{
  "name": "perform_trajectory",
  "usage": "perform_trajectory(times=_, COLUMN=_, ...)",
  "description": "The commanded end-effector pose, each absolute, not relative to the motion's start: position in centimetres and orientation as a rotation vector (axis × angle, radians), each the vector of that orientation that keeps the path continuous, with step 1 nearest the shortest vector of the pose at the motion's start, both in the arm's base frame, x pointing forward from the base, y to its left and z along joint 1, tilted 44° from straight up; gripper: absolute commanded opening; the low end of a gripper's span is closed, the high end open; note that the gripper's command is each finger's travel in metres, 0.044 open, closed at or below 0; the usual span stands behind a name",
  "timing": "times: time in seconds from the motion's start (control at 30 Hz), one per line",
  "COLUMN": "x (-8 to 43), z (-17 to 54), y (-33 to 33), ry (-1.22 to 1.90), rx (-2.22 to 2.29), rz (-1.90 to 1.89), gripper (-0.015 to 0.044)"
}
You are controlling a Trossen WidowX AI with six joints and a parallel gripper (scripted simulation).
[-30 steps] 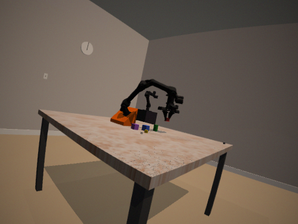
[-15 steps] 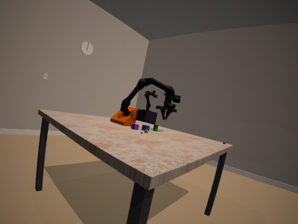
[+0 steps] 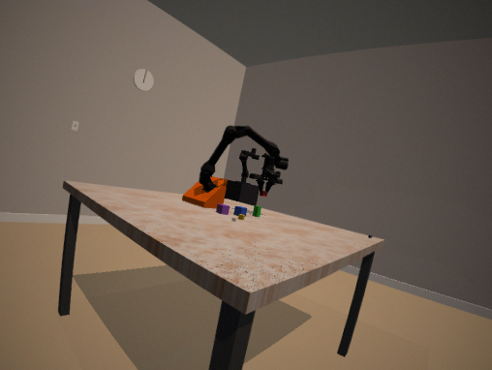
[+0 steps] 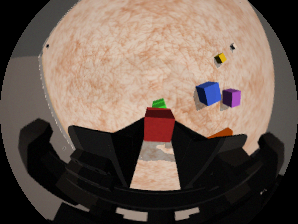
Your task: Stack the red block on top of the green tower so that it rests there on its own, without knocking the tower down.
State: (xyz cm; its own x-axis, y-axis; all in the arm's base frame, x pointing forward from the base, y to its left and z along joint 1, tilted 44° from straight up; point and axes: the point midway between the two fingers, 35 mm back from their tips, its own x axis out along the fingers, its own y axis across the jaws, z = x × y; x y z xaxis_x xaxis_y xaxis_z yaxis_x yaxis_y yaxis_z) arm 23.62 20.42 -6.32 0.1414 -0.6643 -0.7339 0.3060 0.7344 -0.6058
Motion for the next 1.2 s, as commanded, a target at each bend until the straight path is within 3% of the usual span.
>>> perform_trajectory(times=0.0, x=22.0, z=-6.7, y=20.0, ry=1.247, rx=-0.35, rz=-0.727, gripper=0.0)
perform_trajectory(times=1.17, x=22.5, z=-10.9, y=16.0, ry=1.244, rx=-0.351, rz=-0.729, gripper=0.0)
